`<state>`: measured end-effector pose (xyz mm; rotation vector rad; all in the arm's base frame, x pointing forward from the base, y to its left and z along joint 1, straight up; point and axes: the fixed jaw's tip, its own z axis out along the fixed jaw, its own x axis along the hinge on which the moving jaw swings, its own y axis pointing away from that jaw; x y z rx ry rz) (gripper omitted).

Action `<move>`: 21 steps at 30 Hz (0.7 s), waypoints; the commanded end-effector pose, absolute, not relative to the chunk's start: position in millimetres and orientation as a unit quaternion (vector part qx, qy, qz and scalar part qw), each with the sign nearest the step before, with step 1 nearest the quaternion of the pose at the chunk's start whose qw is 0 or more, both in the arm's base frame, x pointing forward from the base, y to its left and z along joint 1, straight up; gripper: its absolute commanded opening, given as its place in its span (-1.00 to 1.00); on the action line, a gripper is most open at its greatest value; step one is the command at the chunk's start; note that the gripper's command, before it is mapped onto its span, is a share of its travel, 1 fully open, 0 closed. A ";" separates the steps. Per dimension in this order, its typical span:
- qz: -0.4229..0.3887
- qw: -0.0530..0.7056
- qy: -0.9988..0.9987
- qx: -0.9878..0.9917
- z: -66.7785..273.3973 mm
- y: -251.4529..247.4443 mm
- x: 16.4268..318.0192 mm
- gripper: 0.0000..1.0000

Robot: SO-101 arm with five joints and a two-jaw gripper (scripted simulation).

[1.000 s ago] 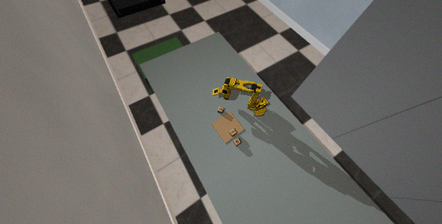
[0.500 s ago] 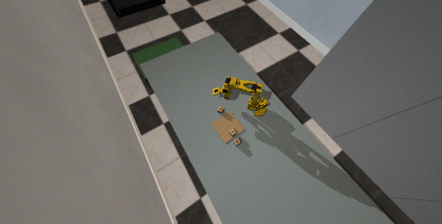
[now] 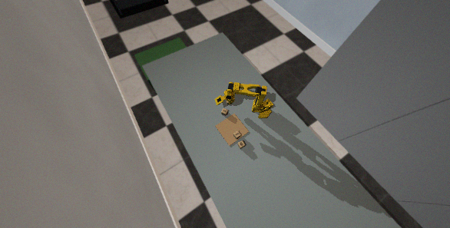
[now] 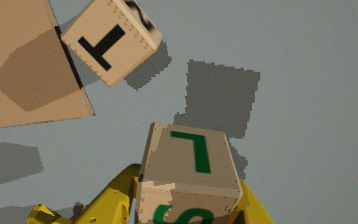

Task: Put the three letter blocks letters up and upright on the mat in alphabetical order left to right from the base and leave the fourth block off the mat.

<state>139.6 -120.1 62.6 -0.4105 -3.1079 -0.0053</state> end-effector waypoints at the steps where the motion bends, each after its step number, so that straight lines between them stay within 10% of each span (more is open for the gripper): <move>1: 0.032 -0.044 -0.998 -0.030 80.2 -115.5 158.1 -1.00; 21: 0.037 -0.040 -0.851 0.522 76.8 -35.1 192.7 -1.00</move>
